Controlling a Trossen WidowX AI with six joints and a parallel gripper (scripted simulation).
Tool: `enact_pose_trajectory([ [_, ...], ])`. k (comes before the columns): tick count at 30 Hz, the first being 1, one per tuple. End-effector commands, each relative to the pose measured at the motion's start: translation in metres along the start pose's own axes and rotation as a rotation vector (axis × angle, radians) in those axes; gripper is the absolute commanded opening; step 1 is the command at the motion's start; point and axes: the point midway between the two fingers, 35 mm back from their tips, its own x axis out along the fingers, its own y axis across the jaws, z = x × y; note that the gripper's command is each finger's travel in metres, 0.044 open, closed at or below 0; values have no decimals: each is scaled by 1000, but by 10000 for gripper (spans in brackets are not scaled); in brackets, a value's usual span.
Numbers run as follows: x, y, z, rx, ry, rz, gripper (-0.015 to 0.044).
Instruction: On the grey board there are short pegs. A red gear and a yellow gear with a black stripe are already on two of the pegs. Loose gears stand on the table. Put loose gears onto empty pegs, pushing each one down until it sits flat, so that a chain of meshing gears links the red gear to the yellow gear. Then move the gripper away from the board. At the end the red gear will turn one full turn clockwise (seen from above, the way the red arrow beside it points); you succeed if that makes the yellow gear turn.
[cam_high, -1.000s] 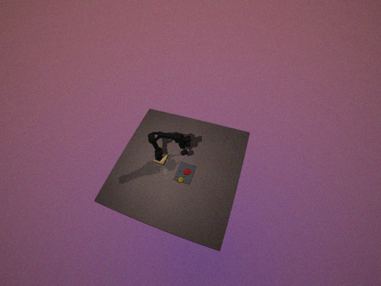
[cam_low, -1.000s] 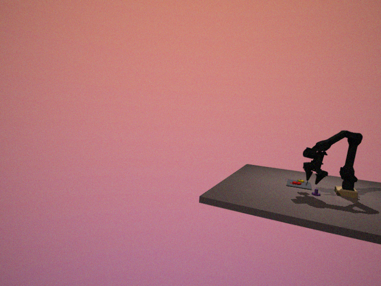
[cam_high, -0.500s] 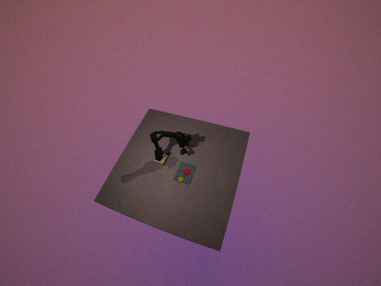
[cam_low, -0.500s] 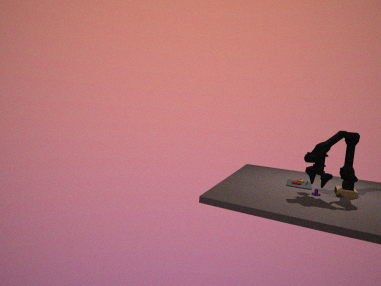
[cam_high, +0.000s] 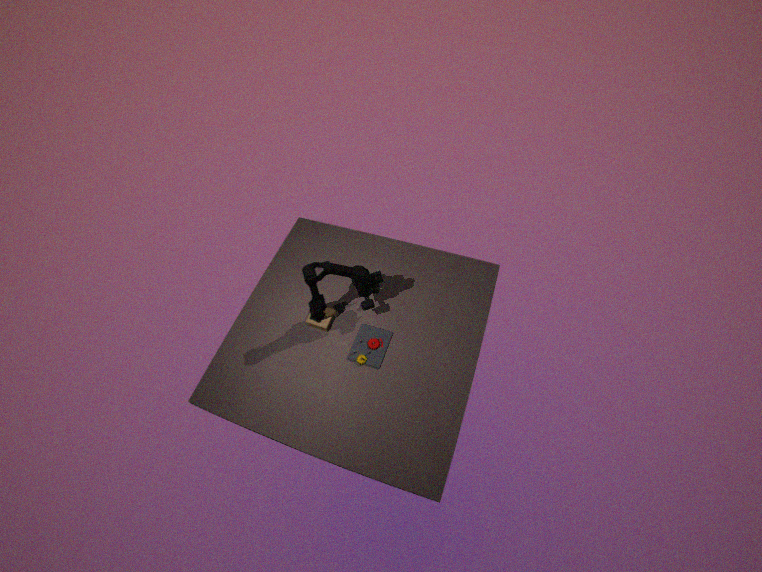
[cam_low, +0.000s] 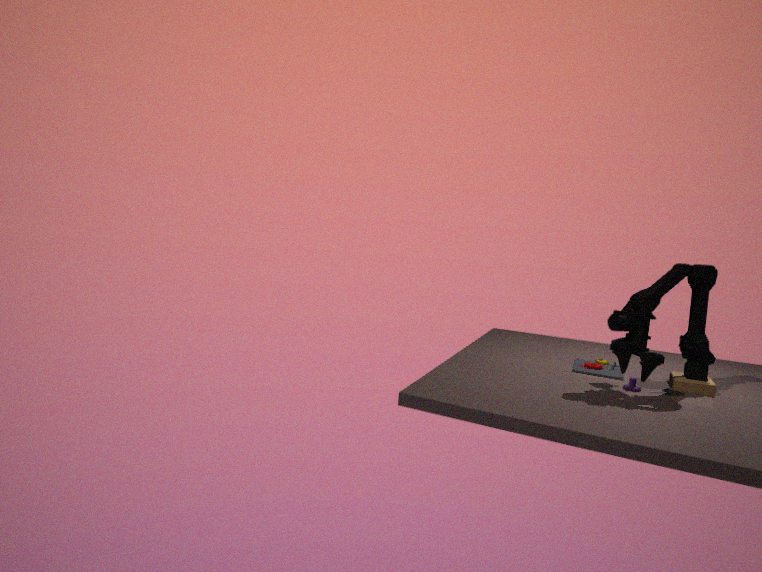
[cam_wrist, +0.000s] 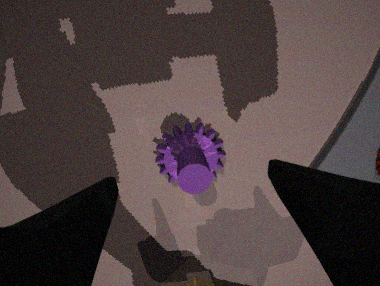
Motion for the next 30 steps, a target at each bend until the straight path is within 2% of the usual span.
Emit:
enact_pose_trajectory([
  [1,10,0,-3,5,11,-3,440],
  [14,15,0,-3,5,11,-3,440],
  [28,15,0,-3,5,11,-3,72],
  [30,15,0,-3,5,11,-3,59],
])
